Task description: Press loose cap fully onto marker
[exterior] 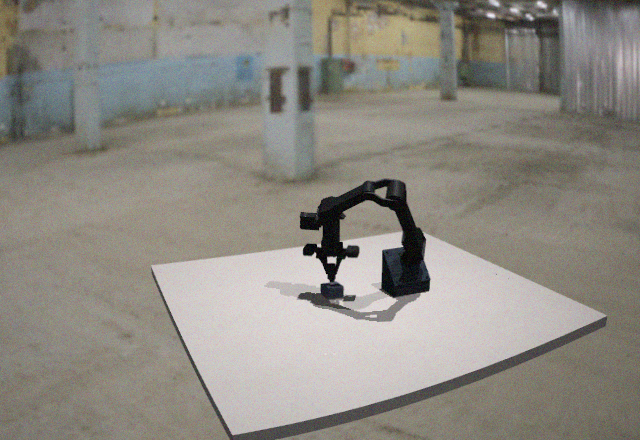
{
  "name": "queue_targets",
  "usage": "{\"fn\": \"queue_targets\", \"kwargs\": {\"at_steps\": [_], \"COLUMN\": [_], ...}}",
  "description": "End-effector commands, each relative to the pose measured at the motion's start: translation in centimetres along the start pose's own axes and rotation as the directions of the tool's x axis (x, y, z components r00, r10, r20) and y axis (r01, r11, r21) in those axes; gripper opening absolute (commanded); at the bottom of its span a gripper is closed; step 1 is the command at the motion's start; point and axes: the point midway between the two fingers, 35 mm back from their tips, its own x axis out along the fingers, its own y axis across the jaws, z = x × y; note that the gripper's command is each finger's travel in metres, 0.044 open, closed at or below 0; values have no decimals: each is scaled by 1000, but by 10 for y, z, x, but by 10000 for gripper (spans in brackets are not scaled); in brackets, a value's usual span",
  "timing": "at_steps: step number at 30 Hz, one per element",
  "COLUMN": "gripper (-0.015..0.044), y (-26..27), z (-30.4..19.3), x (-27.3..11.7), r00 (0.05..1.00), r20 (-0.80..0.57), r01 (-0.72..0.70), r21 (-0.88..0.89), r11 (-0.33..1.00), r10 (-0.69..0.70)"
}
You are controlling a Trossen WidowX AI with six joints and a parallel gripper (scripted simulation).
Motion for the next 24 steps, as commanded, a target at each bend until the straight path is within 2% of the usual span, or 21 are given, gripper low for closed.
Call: {"fn": "queue_targets", "kwargs": {"at_steps": [1, 17, 24], "gripper": [0, 0, 184], "y": [1, 2, 1], "z": [0, 0, 0], "x": [3, 3, 3], "r00": [1000, 1000, 1000], "r20": [7, 7, 2], "r01": [-4, -4, -3], "r21": [7, 7, 2], "r11": [1000, 1000, 1000], "r10": [4, 4, 3]}}
